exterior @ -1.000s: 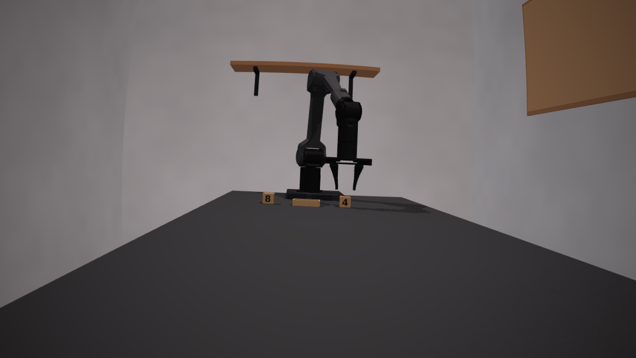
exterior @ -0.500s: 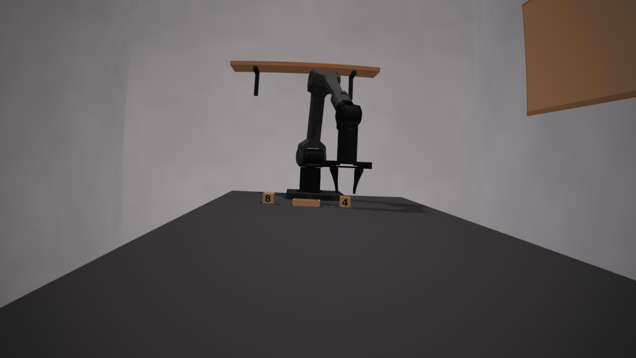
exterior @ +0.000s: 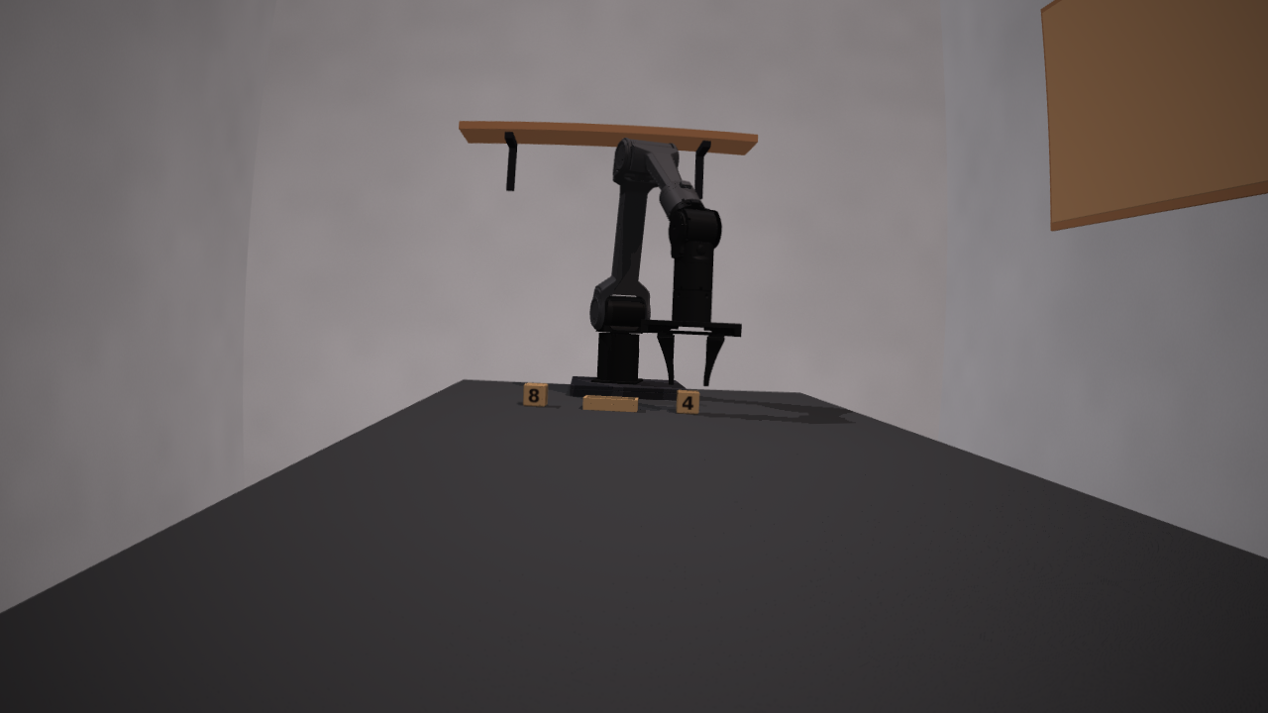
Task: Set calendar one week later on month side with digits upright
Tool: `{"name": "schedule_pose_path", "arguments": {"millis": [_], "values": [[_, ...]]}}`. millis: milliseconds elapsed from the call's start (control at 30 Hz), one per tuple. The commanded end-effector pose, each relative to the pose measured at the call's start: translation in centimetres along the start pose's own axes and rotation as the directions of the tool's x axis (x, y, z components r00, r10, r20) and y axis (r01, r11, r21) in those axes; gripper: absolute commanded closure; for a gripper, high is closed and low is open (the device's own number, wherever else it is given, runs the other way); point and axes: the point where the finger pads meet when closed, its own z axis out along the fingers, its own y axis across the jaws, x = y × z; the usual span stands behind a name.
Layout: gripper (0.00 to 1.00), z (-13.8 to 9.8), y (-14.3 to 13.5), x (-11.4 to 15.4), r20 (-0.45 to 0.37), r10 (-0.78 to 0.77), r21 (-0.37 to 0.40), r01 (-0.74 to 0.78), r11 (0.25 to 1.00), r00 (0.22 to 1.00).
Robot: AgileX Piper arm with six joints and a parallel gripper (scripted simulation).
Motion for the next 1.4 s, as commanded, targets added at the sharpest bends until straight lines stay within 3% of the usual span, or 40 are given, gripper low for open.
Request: {"name": "schedule_pose_path", "arguments": {"millis": [0, 967, 1367], "values": [[0.38, 0.1, 0.0, 0.1, -0.002, -0.001, 0.002, 0.001, 1.0, 1.0], [0.38, 0.2, 0.0, 0.1, -0.002, -0.001, 0.003, 0.001, 1.0, 1.0], [0.38, 1.7, 0.0, 0.1, -0.004, -0.001, 0.003, 0.001, 1.0, 1.0]]}}
